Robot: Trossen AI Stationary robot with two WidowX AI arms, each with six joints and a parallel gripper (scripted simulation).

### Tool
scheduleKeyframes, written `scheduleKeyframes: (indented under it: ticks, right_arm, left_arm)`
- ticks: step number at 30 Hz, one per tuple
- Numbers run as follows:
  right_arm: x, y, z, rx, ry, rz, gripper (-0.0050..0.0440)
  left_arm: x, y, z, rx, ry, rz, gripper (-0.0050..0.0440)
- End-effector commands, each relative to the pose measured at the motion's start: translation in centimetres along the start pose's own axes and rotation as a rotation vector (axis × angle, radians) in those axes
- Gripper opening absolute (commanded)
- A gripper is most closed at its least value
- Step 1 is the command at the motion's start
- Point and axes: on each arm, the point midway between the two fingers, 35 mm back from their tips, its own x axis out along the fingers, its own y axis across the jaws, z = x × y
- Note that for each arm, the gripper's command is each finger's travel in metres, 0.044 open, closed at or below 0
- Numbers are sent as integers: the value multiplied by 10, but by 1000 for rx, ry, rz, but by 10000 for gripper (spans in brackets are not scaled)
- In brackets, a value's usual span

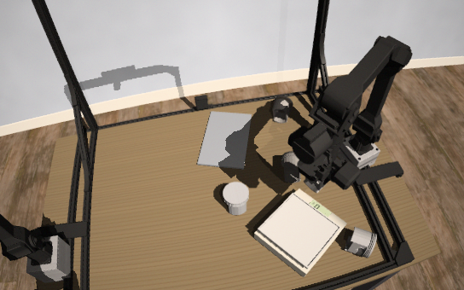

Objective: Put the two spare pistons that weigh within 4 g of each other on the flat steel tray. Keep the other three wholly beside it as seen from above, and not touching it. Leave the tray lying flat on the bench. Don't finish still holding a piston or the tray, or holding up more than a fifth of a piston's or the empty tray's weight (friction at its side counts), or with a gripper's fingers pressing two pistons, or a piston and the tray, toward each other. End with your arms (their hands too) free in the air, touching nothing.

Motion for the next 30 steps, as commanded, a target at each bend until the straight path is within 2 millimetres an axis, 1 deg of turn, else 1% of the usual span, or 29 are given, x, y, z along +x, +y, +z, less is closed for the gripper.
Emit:
scheduleKeyframes:
  ticks: [1,13,15,30]
  right_arm:
    - [0,0,0,-3,1,3,440]
    - [0,0,0,-3,1,3,440]
    - [0,0,0,-3,1,3,440]
    - [0,0,0,-3,1,3,440]
  left_arm:
    - [-2,-12,-10,79,-5,-1,158]
    - [-2,-61,-44,399,-2,-3,158]
    - [-2,-61,-44,399,-2,-3,158]
    - [-3,-123,-87,799,2,-6,158]
